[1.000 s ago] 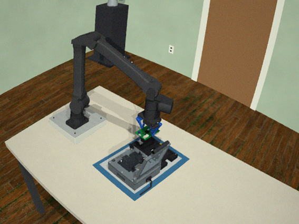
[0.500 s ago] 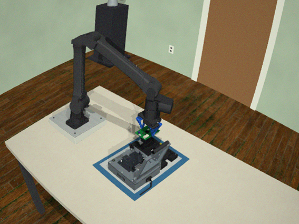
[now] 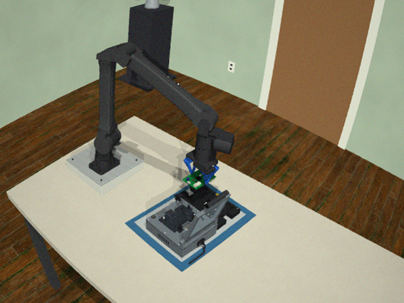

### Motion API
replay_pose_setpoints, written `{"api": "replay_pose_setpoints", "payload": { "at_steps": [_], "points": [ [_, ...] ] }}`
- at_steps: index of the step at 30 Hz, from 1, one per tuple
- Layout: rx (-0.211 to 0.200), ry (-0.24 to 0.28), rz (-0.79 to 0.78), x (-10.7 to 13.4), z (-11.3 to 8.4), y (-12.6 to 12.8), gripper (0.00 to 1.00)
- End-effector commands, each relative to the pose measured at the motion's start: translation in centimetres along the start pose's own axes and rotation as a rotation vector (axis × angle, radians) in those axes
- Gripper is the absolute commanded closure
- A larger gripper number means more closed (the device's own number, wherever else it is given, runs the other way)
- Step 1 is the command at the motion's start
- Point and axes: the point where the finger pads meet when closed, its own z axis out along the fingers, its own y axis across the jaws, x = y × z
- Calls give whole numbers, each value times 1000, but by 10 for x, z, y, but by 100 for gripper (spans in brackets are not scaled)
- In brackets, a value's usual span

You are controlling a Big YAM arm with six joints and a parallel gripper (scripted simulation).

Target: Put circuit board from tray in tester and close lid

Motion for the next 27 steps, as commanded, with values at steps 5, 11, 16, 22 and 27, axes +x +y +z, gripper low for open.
{"api": "replay_pose_setpoints", "payload": {
  "at_steps": [5, 11, 16, 22, 27],
  "points": [
    [72, -35, -2, -11, -27, -28, 28],
    [72, -35, -2, -11, -27, -28, 28],
    [71, -35, -2, -11, -27, -28, 28],
    [71, -35, 6, -11, -27, -28, 28],
    [71, -36, 20, -11, -27, -28, 28]
  ]
}}
